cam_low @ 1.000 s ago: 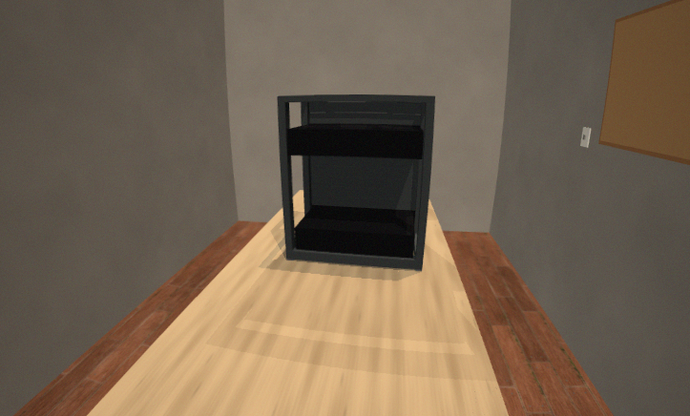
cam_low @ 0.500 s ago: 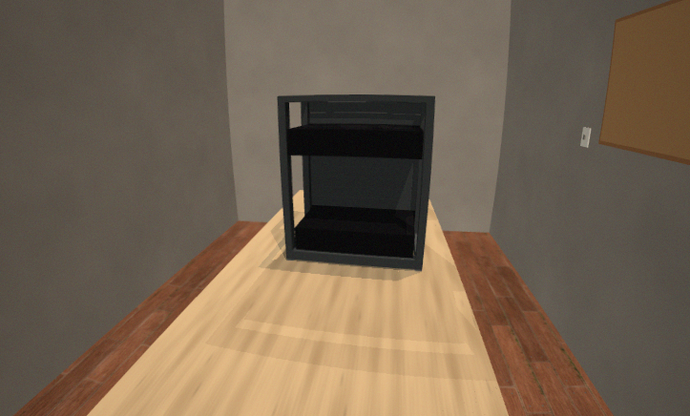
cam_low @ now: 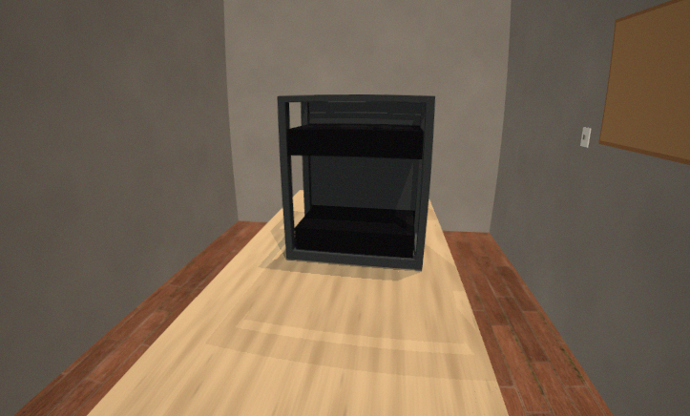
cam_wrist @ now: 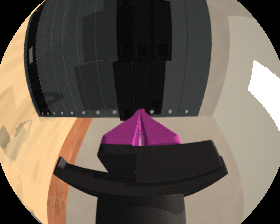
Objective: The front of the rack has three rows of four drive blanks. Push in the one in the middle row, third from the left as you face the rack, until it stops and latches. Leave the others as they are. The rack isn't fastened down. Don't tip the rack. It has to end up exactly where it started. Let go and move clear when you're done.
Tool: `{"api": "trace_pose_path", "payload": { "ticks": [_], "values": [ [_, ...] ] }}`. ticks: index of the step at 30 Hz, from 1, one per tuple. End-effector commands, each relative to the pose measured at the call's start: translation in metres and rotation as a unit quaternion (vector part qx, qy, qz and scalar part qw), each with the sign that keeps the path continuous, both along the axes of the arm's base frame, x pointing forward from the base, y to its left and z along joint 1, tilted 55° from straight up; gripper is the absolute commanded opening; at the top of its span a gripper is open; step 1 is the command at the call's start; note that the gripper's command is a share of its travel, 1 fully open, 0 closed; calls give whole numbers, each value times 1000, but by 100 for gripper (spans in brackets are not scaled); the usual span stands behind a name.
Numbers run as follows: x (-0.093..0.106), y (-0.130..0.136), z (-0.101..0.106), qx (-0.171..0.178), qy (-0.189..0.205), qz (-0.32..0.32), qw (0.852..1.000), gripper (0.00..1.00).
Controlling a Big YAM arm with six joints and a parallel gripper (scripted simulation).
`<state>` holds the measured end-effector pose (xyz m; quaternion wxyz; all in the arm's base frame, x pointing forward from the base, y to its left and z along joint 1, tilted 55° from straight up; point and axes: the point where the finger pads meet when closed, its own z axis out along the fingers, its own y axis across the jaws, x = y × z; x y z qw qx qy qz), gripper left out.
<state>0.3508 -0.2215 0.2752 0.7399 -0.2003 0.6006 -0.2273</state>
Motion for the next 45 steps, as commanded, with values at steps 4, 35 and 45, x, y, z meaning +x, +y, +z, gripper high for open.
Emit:
{"api": "trace_pose_path", "payload": {
  "ticks": [4,35,45],
  "values": [
    [9,-9,22,-25,-14,-1,1000,0],
    [-19,32,41,-8,-1,3,1000,0],
    [-39,58,106,-27,-17,2,999,0]
  ]
}}
